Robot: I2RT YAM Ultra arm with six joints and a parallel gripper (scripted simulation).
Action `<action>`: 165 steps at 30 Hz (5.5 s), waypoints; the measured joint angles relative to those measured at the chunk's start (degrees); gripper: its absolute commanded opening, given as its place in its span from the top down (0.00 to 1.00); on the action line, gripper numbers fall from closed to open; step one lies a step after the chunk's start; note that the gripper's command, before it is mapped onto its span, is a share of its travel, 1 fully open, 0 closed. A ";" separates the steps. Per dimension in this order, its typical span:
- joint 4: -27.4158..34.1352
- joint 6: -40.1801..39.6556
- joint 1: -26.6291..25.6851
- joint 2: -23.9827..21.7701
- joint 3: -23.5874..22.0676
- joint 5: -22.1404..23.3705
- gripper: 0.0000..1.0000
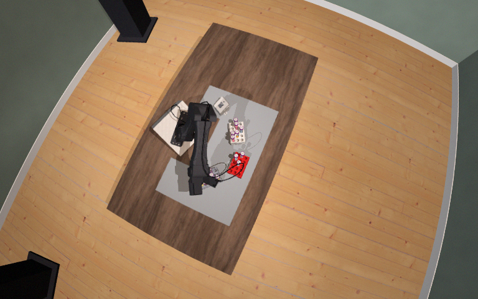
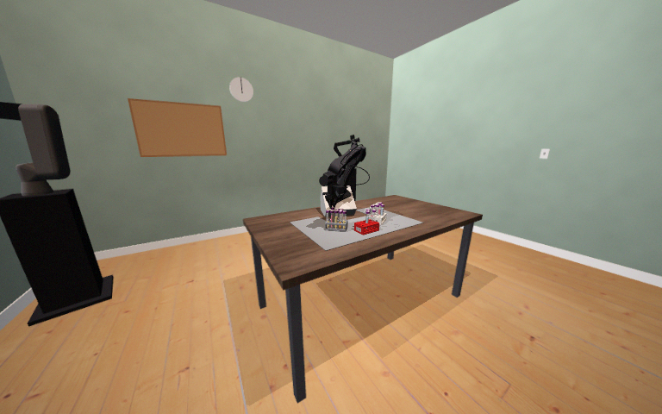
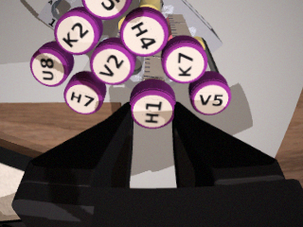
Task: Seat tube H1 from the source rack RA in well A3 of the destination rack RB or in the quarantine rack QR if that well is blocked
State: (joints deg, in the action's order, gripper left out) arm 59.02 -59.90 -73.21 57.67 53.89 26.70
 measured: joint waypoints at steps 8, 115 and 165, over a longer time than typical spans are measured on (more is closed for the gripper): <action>1.97 -0.94 -0.94 -0.87 1.05 0.39 1.00; 23.52 -18.91 -14.32 -18.78 -2.36 8.02 1.00; 12.57 71.38 87.60 -10.71 5.51 -48.70 1.00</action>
State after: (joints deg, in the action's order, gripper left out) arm 71.59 11.49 14.39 46.96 59.40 -22.00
